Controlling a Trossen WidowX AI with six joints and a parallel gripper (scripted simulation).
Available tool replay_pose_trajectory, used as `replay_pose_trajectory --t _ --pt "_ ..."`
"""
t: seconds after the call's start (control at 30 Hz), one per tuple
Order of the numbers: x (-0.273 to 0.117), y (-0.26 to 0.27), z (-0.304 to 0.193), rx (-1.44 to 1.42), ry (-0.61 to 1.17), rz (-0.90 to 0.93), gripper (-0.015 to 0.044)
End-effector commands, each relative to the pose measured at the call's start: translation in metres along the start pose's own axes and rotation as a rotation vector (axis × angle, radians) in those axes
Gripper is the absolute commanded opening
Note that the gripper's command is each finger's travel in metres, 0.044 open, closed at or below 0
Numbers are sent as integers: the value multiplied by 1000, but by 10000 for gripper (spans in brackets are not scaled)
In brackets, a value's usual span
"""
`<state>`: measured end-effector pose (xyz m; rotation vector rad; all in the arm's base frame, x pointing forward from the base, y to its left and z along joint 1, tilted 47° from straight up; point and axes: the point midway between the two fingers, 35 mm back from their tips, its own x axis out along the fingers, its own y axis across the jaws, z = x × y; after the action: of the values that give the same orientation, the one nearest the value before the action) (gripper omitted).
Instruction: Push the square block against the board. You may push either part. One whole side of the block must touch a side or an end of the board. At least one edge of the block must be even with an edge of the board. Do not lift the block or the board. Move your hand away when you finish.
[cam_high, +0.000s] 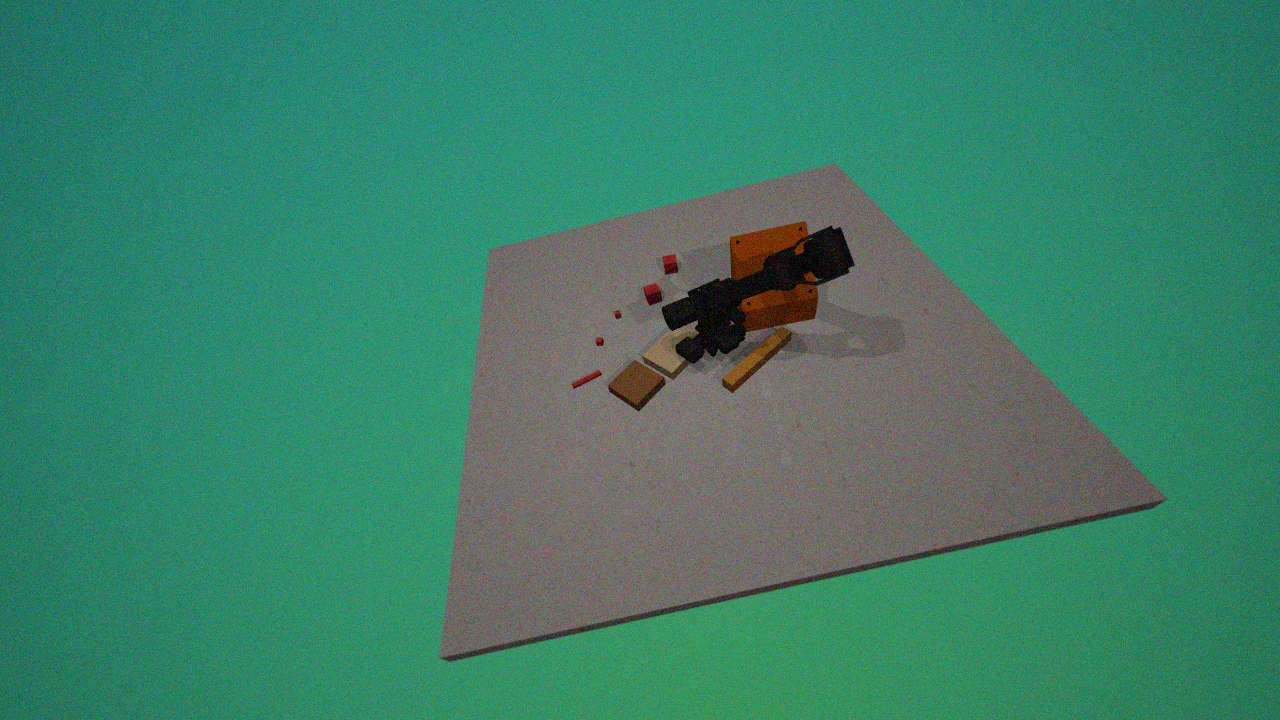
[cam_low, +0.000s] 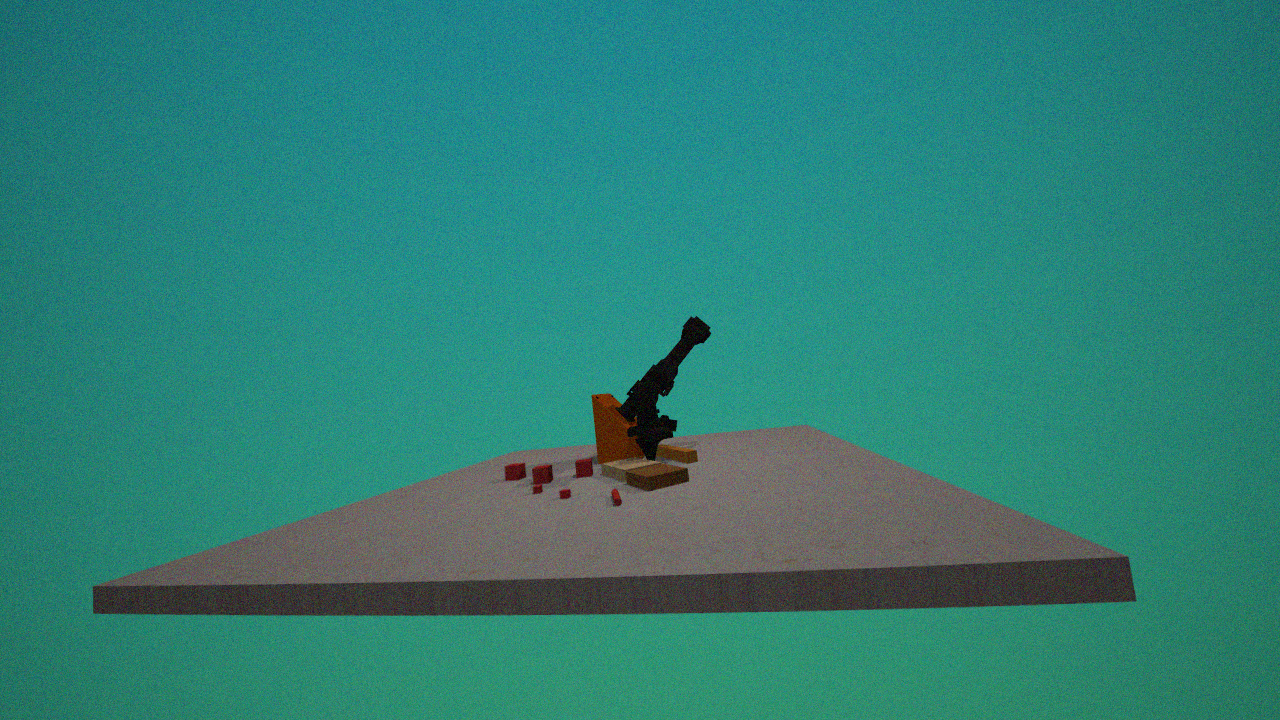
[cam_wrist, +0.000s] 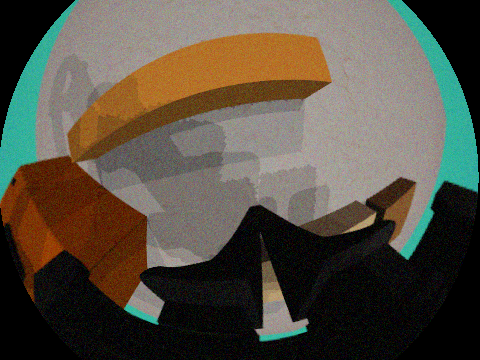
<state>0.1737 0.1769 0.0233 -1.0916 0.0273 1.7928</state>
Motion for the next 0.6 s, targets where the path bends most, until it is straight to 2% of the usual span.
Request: replay_pose_trajectory --t 0.0,0.43,0.57 --pt "0 1 6 4 4 3 0" --pt "-2 1 21 1 -5 -3 0" --pt "-38 1 19 3 2 2 0"
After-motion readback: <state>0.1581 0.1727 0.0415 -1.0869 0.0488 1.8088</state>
